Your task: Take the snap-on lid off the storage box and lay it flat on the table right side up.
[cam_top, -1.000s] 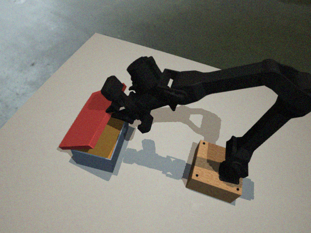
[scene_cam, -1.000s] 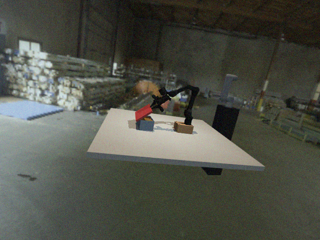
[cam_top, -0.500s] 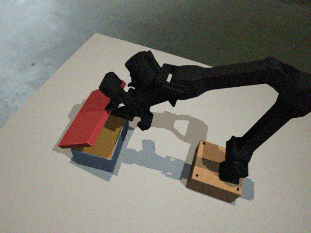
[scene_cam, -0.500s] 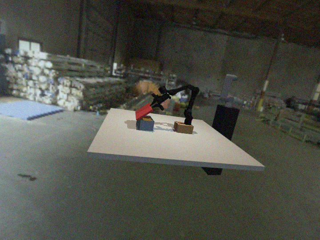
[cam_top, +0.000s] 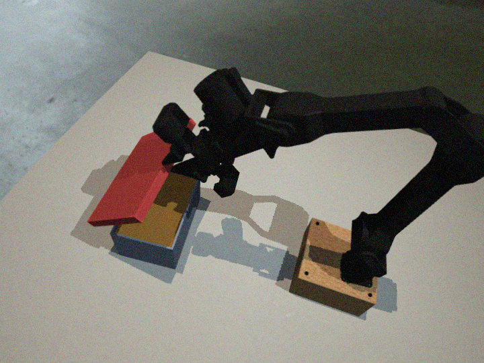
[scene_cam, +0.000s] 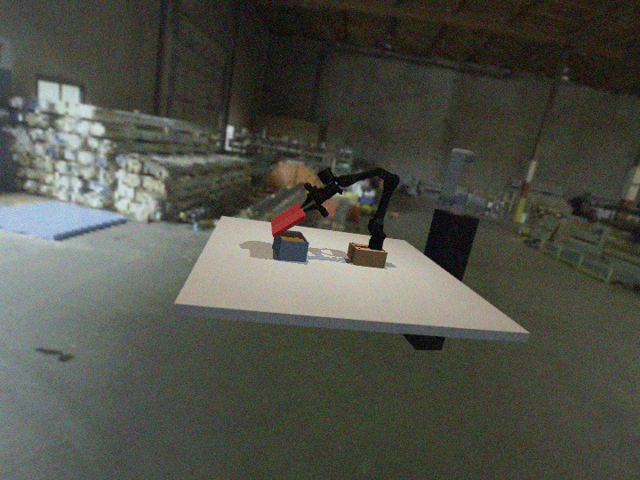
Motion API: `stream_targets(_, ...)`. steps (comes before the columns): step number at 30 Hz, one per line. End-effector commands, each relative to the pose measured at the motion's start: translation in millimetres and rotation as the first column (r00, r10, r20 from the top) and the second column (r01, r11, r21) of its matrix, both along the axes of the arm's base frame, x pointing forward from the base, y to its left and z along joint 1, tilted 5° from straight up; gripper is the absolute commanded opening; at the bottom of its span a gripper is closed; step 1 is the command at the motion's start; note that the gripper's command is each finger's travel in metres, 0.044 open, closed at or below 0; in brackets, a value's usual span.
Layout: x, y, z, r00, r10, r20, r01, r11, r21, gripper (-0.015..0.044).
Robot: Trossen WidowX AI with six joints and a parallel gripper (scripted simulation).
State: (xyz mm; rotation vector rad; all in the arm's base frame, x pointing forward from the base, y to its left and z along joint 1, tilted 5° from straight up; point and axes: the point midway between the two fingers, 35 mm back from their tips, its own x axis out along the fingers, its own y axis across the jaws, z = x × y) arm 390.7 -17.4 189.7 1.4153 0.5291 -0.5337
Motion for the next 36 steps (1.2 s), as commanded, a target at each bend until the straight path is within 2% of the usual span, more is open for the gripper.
stream_targets(1,0,0,9,1.000,-0.005,0.021,0.005,1.000,0.000,0.0000)
stream_targets(9,0,2,5,1.000,-0.005,0.021,0.005,1.000,0.000,0.0000)
stream_targets(36,-8,57,-4,1.000,-0.006,0.020,0.005,1.000,0.006,0.0000)
